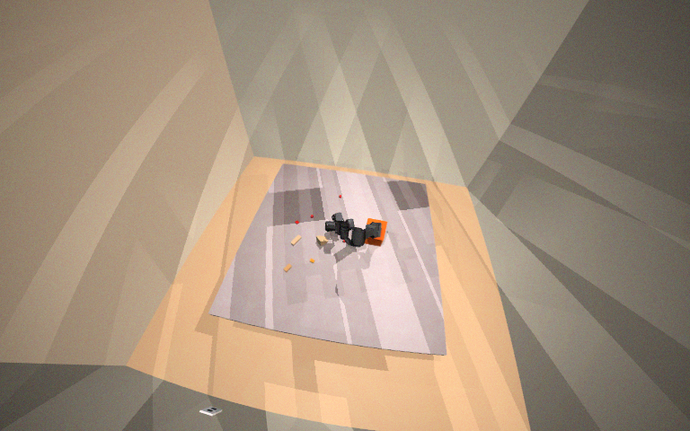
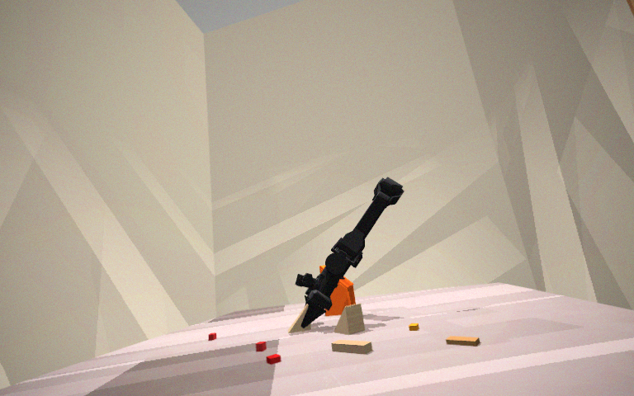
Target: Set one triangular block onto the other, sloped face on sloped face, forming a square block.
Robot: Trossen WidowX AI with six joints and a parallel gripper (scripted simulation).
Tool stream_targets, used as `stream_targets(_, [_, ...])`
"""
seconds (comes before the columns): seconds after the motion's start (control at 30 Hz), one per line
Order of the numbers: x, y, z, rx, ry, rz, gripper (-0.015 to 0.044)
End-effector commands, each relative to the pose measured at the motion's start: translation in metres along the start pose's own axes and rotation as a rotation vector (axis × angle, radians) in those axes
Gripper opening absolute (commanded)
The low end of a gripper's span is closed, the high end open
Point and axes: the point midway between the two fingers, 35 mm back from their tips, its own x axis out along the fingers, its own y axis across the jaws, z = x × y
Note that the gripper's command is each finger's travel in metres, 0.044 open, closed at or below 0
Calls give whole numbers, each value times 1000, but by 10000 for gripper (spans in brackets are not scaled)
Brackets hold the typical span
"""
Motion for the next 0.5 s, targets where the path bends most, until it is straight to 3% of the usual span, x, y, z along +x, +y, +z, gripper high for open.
stream_targets(0.0, [2,-1,0,5,0,0,309])
stream_targets(0.13, [2,-1,0,5,0,0,204])
stream_targets(0.37, [2,-1,0,5,0,0,157])
stream_targets(0.47, [2,-1,0,5,0,0,78])
